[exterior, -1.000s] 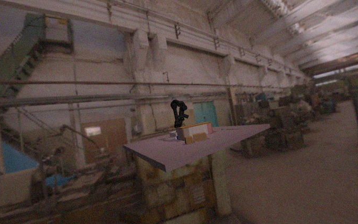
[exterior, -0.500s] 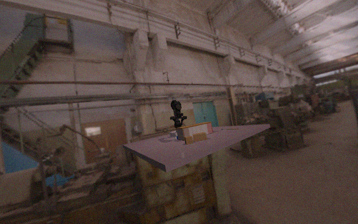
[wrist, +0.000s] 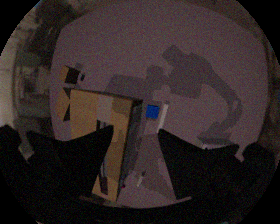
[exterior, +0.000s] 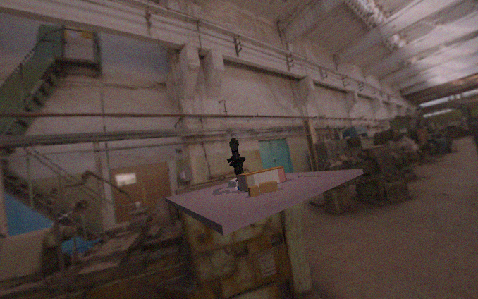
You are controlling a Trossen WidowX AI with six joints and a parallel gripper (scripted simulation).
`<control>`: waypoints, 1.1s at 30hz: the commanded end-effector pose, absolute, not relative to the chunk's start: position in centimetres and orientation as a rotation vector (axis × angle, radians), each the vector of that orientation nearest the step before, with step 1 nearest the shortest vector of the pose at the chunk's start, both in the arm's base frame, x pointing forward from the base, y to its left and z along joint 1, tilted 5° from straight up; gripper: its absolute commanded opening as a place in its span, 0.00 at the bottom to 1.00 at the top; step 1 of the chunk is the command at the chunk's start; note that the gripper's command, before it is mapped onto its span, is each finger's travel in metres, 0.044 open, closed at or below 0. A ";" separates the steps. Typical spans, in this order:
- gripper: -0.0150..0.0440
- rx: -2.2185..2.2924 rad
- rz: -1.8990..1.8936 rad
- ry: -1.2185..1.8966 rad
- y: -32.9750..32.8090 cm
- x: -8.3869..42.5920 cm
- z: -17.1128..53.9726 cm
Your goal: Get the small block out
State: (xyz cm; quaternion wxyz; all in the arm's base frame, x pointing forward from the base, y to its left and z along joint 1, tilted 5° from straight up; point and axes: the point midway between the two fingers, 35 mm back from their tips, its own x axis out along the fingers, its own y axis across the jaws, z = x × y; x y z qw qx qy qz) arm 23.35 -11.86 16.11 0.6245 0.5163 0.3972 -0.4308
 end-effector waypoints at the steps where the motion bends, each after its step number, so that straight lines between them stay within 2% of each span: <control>1: 0.74 2.054 -1.351 0.424 -12.5 22.5 16.5; 11: 0.74 2.686 -1.566 -0.068 -13.1 21.9 16.8; 25: 0.74 2.691 -1.567 -0.073 -13.2 22.0 16.6; 33: 0.74 2.691 -1.568 -0.073 -13.6 22.8 7.6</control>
